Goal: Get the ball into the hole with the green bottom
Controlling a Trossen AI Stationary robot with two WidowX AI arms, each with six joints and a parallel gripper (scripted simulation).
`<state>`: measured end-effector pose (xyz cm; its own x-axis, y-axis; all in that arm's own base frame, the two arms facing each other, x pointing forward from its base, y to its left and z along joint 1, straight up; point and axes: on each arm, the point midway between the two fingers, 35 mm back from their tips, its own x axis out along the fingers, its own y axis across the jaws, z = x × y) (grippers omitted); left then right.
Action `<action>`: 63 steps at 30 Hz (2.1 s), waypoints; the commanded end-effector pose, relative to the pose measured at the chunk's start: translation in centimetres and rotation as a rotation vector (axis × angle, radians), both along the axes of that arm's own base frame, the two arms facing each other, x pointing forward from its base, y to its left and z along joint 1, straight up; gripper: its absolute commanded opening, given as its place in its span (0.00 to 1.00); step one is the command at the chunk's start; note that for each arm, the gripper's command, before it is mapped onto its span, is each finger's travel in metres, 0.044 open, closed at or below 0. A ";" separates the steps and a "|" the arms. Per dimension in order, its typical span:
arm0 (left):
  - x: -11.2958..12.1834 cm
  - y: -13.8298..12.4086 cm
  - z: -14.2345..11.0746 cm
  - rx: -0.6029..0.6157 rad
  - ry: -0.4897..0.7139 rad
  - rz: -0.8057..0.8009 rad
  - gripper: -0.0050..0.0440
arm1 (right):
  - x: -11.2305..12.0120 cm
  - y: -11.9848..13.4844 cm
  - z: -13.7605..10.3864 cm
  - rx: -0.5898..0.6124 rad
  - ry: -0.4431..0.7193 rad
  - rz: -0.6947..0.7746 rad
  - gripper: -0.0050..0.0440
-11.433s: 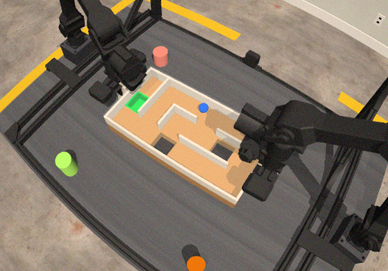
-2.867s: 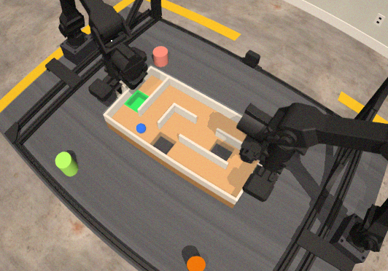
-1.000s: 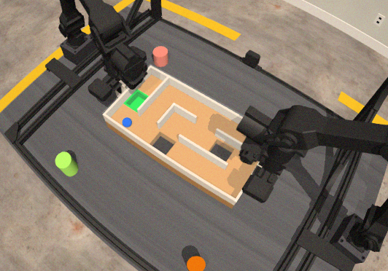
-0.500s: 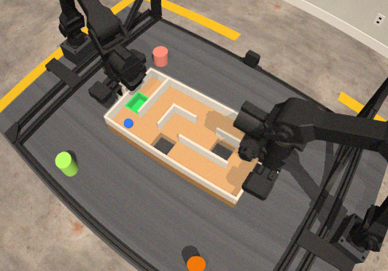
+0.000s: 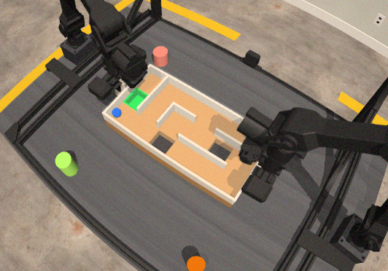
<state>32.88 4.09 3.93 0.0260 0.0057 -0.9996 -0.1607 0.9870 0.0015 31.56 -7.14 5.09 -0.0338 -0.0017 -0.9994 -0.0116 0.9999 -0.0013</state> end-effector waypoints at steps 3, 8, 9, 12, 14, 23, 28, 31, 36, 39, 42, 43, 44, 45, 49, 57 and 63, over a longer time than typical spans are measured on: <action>-0.3 0.0 -0.1 0.006 -0.023 0.000 0.14 | 0.3 -0.1 0.5 -0.003 0.016 -0.001 0.14; -0.2 0.0 0.3 0.003 -0.006 0.000 0.14 | 0.2 -0.1 0.1 -0.002 -0.001 -0.001 0.14; -0.2 0.0 0.6 0.002 0.004 0.000 0.14 | 0.2 -0.1 -0.1 -0.002 -0.011 -0.001 0.14; 0.0 0.0 1.5 0.015 0.045 0.000 0.14 | 0.0 0.0 -1.0 -0.022 -0.050 -0.001 0.14; 0.0 0.0 2.0 0.022 0.066 0.000 0.14 | -0.1 0.1 -1.5 -0.032 -0.071 -0.001 0.14; 0.1 0.0 2.2 0.012 0.075 0.000 0.14 | -0.1 0.0 -1.7 -0.023 -0.080 -0.001 0.14; 0.1 0.1 2.3 -0.022 0.076 0.000 0.14 | -0.1 -0.1 -1.9 0.010 -0.085 -0.001 0.14; 0.1 0.1 2.3 -0.005 0.076 0.000 0.14 | -0.1 0.0 -1.8 -0.006 -0.083 -0.001 0.14; 0.0 -0.1 1.6 0.037 0.054 0.000 0.14 | 0.0 0.1 -1.1 -0.045 -0.055 -0.001 0.14; 0.0 -0.1 1.5 0.039 0.050 0.000 0.14 | 0.0 0.1 -1.0 -0.046 -0.051 0.000 0.14; -0.1 -0.1 1.0 0.034 0.028 0.001 0.14 | 0.1 0.1 -0.6 -0.038 -0.030 0.000 0.14; -0.2 -0.1 0.8 0.030 0.019 0.001 0.14 | 0.1 0.1 -0.4 -0.033 -0.022 0.000 0.14; -0.2 -0.1 0.6 0.025 0.011 0.001 0.14 | 0.2 0.0 -0.2 -0.026 -0.014 0.000 0.14; -0.2 0.0 0.5 0.018 0.002 0.001 0.14 | 0.2 0.0 0.0 -0.019 -0.006 0.000 0.14; -0.3 0.1 0.1 -0.026 -0.021 -0.001 0.14 | 0.2 -0.2 0.4 0.029 0.010 -0.002 0.14; -0.2 0.2 1.0 -0.046 0.014 0.000 0.14 | 0.1 -0.2 -0.5 0.043 -0.028 -0.002 0.14; 0.0 0.2 2.1 -0.042 0.062 0.000 0.14 | -0.1 -0.2 -1.6 0.033 -0.075 -0.001 0.14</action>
